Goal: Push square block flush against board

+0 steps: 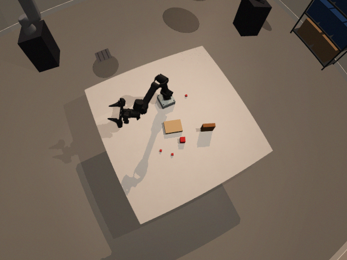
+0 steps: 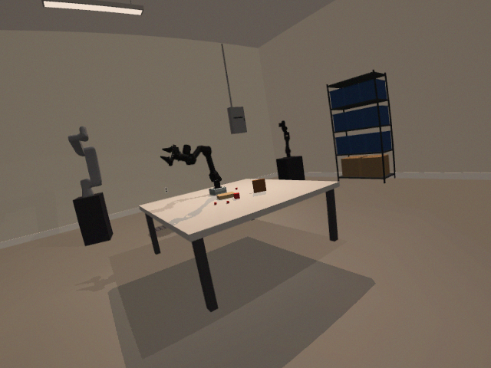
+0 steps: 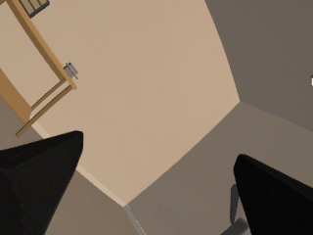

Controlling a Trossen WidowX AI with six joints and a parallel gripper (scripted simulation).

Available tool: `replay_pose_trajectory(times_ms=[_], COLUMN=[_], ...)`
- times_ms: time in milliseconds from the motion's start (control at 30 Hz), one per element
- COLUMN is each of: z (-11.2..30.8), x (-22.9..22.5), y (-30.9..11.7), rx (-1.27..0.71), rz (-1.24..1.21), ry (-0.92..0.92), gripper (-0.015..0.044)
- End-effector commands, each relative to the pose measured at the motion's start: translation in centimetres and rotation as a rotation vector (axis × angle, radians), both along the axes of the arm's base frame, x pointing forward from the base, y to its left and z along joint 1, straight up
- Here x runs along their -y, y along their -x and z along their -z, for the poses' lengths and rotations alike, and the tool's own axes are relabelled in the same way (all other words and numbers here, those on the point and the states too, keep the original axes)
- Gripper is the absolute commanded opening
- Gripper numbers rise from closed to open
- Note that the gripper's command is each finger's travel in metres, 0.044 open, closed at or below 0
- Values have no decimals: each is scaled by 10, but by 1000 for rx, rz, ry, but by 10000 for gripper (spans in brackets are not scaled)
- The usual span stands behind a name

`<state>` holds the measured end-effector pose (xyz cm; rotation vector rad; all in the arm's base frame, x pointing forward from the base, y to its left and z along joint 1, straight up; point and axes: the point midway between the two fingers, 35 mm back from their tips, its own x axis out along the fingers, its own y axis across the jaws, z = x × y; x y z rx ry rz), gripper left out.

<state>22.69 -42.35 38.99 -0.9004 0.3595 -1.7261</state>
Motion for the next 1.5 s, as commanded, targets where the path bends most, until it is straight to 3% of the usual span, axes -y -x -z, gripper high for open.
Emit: replay_pose_trajectory(times_ms=[0,100,467,867,1067,1467], z=[0,1,31,77,92,144], x=[0,-1,-32,-111,-144,-259], y=[0,-7,-125,-236,-263,-322], rx=[0,2,22,-27,-55,-119], rz=[0,-21,-354,-673,-759,-982], ry=[0,-9,-181,-419,-493,-757], gripper=[374,295,6,0,0,0])
